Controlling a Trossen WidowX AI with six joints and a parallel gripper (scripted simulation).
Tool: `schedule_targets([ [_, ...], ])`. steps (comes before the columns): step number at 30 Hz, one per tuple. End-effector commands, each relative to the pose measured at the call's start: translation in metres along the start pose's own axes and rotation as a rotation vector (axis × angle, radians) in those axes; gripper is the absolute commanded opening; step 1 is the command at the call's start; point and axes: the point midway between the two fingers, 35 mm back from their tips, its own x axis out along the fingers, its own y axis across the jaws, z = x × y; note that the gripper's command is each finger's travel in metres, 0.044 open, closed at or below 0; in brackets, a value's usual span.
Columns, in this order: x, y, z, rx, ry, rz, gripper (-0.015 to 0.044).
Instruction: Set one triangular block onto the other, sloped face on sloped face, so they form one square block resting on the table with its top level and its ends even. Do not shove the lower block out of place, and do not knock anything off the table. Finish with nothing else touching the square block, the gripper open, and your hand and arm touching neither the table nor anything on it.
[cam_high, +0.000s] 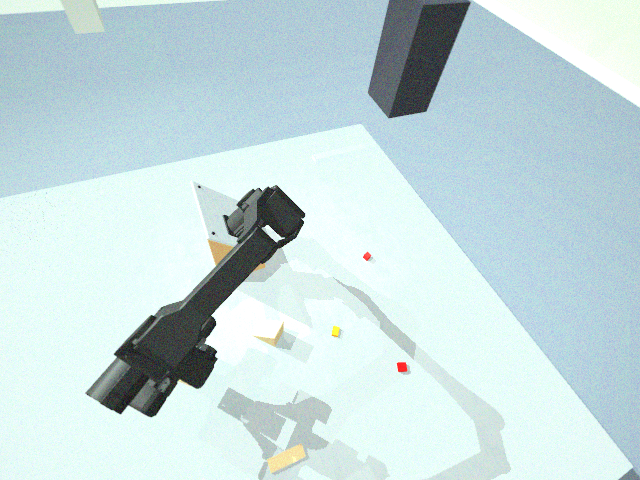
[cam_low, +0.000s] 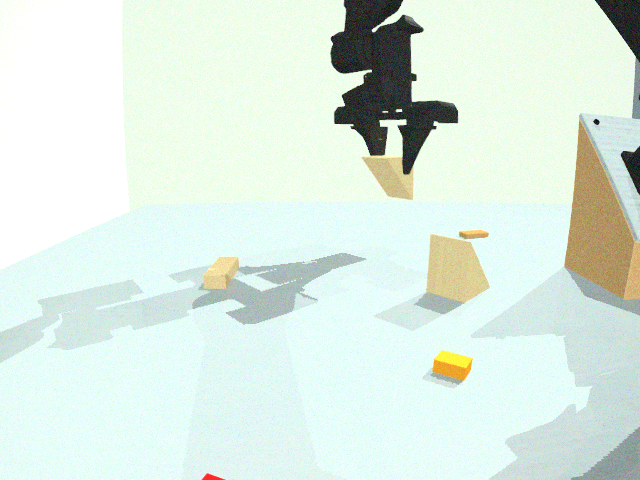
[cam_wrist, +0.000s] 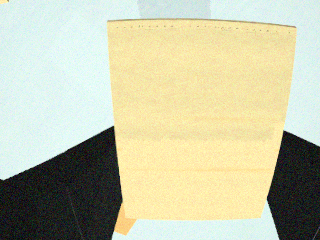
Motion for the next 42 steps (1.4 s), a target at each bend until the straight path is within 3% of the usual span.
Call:
schedule_targets([
  [1,-0.002,0.007,0.002,0.0,-0.015,0.008,0.0],
  [19,-0.038,0.081,0.021,0.009,-0.015,0.012,0.0],
  [42,-0.052,0.173,0.03,0.007,-0.015,0.017,0.0],
])
